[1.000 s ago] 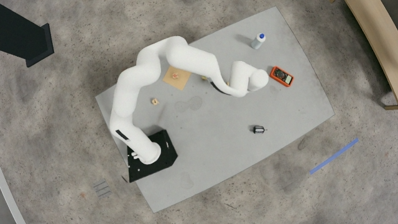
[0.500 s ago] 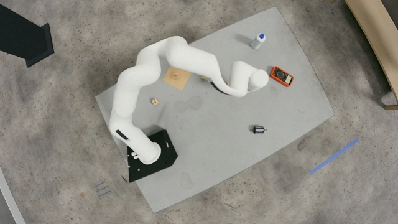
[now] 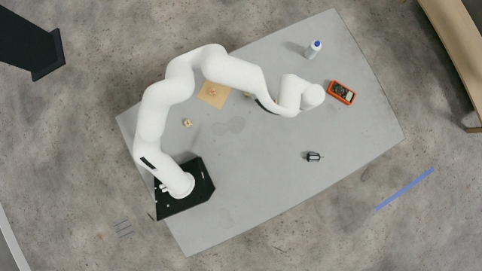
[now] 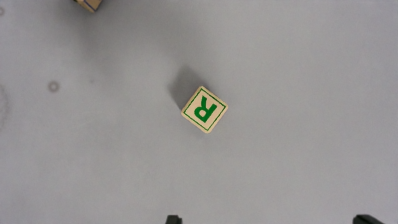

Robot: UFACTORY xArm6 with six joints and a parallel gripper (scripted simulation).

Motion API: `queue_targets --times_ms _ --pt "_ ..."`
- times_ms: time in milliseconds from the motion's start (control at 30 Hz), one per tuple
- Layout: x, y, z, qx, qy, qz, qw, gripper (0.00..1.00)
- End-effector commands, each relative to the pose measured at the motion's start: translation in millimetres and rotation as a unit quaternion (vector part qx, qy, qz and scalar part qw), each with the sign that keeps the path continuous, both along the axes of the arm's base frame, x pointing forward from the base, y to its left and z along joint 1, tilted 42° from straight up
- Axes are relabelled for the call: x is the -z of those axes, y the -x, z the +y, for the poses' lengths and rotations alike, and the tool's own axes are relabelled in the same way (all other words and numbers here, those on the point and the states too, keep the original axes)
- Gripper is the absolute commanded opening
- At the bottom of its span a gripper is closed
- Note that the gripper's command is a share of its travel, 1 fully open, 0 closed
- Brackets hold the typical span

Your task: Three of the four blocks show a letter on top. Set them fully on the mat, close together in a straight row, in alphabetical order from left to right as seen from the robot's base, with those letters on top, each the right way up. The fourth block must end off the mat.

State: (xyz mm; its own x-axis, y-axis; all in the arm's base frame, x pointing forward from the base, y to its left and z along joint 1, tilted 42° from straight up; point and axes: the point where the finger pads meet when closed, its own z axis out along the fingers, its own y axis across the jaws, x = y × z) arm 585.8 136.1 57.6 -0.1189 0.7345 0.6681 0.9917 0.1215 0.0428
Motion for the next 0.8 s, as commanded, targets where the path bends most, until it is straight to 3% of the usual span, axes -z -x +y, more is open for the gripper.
queue_targets --times_ms 0,100,200,400,467,500,767 --pt "-3.0 -1.0 -0.2 0.001 0.000 -0.002 1.000 1.00" --pt "-16.8 6.3 11.0 0.005 0.002 0.002 1.000 1.00" --pt "-50.2 28.2 38.4 0.016 0.007 0.012 1.000 1.00" --pt "-86.4 60.6 68.3 0.029 0.012 0.023 0.999 1.00" --pt "-86.4 60.6 68.3 0.029 0.012 0.023 0.999 1.00" --pt "-102.5 78.7 81.5 0.035 0.013 0.028 0.999 1.00" --pt "-138.7 132.1 111.2 0.053 0.016 0.043 0.998 1.00"
